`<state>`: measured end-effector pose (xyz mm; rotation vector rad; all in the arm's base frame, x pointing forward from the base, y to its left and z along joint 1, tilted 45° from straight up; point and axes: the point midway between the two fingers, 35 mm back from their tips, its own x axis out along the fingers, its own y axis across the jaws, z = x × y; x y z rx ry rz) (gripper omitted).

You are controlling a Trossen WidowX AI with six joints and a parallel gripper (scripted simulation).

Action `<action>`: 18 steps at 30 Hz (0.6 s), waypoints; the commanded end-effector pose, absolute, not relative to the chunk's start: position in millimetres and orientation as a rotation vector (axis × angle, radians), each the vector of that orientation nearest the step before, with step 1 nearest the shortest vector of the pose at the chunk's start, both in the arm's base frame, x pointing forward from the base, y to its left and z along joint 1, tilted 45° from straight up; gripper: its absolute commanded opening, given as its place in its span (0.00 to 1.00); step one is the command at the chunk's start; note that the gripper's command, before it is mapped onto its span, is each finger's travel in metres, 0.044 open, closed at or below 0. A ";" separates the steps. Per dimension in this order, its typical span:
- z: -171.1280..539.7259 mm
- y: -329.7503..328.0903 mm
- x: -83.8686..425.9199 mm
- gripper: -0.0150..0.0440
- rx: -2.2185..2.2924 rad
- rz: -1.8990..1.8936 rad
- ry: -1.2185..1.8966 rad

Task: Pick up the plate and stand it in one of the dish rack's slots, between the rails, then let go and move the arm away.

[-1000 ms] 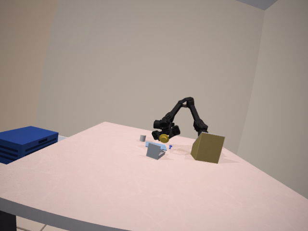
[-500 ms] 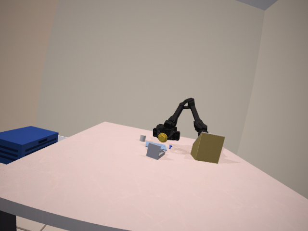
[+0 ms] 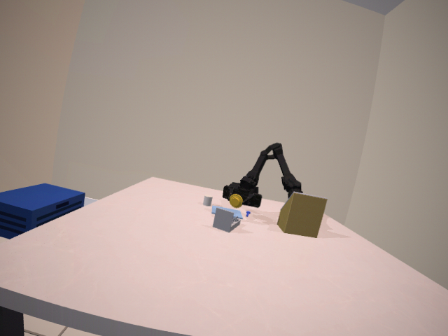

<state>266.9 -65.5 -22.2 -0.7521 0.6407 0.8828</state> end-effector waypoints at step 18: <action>-60.4 -64.1 274.8 0.25 -0.745 0.887 0.645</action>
